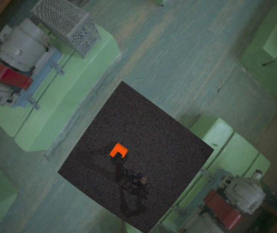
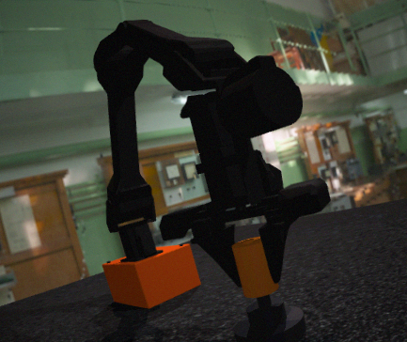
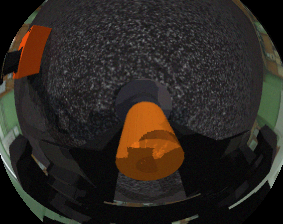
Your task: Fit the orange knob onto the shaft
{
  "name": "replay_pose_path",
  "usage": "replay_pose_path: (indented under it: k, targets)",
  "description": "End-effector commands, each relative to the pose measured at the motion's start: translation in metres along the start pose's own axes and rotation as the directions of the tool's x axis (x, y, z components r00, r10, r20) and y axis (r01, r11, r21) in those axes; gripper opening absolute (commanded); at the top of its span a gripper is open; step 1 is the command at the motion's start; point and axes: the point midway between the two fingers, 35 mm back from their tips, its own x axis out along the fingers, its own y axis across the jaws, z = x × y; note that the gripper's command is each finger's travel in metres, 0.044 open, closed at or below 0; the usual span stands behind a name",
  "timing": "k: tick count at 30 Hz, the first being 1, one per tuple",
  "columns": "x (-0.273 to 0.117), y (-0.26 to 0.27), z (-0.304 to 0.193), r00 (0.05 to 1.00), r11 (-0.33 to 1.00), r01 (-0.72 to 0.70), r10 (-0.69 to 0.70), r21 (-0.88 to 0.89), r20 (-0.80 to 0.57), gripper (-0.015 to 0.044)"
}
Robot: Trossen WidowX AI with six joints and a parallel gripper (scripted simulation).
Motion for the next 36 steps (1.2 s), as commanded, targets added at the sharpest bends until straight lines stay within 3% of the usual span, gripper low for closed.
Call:
replay_pose_path:
  k: [1,36]
  targets:
    - [-0.0043,0.0007,0.0000,1.000,0.993,0.005,-0.005,-0.119,-0.005,0.0000]
    - [0.0016,-0.0011,-0.0010,1.000,0.987,0.005,-0.006,-0.160,-0.005,0.0000]
